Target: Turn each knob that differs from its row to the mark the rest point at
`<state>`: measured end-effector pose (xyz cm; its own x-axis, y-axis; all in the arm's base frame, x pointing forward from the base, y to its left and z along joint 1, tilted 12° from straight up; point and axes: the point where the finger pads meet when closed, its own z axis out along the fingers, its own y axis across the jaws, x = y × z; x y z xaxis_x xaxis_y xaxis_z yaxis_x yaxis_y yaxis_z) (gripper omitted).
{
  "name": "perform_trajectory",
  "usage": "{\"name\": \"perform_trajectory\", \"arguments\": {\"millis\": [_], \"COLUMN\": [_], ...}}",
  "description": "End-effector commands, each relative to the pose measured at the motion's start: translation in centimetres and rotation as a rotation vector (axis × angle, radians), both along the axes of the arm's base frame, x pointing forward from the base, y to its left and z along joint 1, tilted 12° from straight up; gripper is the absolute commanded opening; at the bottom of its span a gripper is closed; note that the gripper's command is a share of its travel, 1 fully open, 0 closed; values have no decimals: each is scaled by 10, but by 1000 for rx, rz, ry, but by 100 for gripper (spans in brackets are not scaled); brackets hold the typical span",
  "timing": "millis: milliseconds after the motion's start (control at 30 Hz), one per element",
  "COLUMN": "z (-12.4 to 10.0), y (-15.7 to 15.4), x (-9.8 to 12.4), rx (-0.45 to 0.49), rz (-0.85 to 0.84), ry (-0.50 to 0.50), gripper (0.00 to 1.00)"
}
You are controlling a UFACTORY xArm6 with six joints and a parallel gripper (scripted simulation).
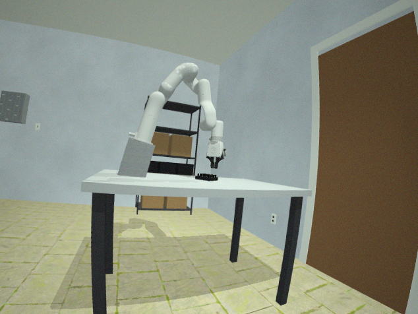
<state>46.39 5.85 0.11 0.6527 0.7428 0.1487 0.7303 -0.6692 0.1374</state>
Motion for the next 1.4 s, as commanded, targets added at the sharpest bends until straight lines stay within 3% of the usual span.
{"name": "perform_trajectory", "arguments": {"millis": [0, 833, 1367], "z": [-3, -30, -35], "y": [0, 1, 1], "x": [2, 8, 9], "rx": [0, 0, 0], "rz": [0, 0, 0], "ry": [-4, -4, -4], "gripper": [19, 19, 19]}}
